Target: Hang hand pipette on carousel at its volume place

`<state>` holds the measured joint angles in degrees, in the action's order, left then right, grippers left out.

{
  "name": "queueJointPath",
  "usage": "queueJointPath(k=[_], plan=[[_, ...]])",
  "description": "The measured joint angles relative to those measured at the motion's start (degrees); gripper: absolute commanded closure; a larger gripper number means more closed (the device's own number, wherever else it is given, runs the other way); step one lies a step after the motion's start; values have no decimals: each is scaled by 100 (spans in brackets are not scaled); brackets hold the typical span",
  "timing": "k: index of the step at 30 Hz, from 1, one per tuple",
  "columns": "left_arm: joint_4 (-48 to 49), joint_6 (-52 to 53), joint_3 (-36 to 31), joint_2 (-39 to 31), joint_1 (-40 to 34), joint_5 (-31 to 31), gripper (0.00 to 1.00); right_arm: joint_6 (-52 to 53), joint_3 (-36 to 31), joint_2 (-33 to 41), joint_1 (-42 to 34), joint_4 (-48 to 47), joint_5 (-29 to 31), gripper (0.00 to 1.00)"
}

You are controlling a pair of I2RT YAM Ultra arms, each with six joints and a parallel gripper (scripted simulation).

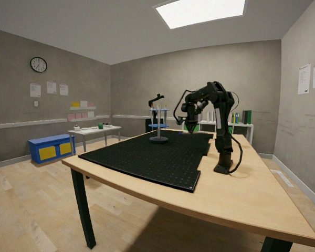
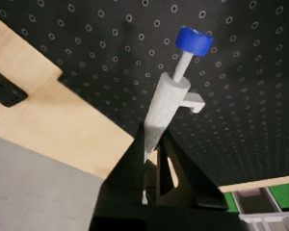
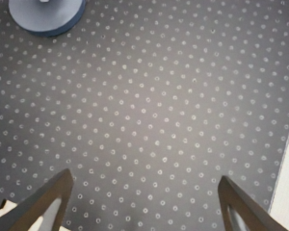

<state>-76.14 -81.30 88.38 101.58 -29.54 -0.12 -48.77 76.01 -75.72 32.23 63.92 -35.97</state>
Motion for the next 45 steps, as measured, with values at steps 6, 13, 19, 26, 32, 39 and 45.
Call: queueJointPath(k=[6,13,19,26,32,39,45], plan=[[-9,739,0,0,0,0,88,0,0,0,0,0,0,0],[-13,1753,0,0,0,0,88,0,0,0,0,0,0,0],[-22,2533,0,0,0,0,88,0,0,0,0,0,0,0],[-31,3545,0,0,0,0,88,0,0,0,0,0,0,0],[-35,4398,0,0,0,0,88,0,0,0,0,0,0,0],[-44,5357,0,0,0,2,88,0,0,0,0,0,0,0],[-44,6360,0,0,0,4,88,0,0,0,0,0,0,0]])
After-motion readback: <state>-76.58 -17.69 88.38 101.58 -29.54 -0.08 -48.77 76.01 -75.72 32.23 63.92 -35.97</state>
